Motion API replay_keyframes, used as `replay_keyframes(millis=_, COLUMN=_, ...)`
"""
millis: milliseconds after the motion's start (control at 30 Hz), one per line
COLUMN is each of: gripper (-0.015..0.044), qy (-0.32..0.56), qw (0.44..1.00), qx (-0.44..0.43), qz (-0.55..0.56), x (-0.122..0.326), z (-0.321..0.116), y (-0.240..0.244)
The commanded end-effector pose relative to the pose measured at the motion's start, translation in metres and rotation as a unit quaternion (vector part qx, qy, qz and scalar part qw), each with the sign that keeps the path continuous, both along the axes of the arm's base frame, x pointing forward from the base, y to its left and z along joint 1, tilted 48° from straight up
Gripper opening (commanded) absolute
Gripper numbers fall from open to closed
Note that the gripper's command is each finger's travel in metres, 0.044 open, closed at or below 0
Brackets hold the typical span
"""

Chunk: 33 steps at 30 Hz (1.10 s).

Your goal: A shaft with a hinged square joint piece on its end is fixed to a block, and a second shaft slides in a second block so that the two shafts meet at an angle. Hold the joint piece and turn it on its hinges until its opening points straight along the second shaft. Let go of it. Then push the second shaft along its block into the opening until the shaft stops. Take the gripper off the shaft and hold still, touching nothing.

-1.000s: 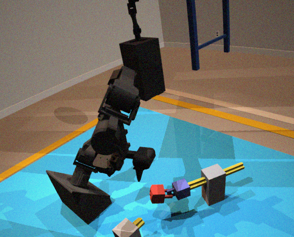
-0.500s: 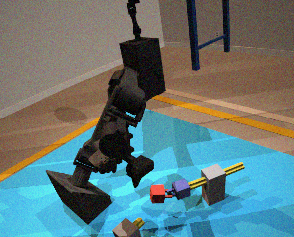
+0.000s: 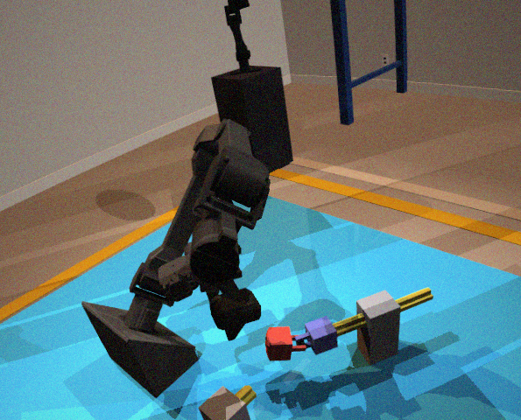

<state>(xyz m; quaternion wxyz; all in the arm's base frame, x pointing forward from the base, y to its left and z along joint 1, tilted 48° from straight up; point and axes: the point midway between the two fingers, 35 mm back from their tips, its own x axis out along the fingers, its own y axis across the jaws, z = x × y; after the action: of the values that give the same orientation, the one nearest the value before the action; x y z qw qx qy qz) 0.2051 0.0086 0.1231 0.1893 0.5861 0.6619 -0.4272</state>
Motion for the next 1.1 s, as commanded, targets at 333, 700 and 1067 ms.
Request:
replay_keyframes(millis=333, gripper=0.044, qy=0.107, qw=0.987, qx=-0.06, qz=-0.105, x=0.002, z=-0.003, y=0.003)
replay_keyframes(millis=700, gripper=0.044, qy=0.107, qw=0.987, qx=-0.062, qz=-0.103, x=-0.001, z=-0.024, y=0.024)
replay_keyframes(millis=1067, gripper=0.044, qy=0.107, qw=0.987, qx=-0.059, qz=-0.105, x=-0.01, z=-0.054, y=0.059)
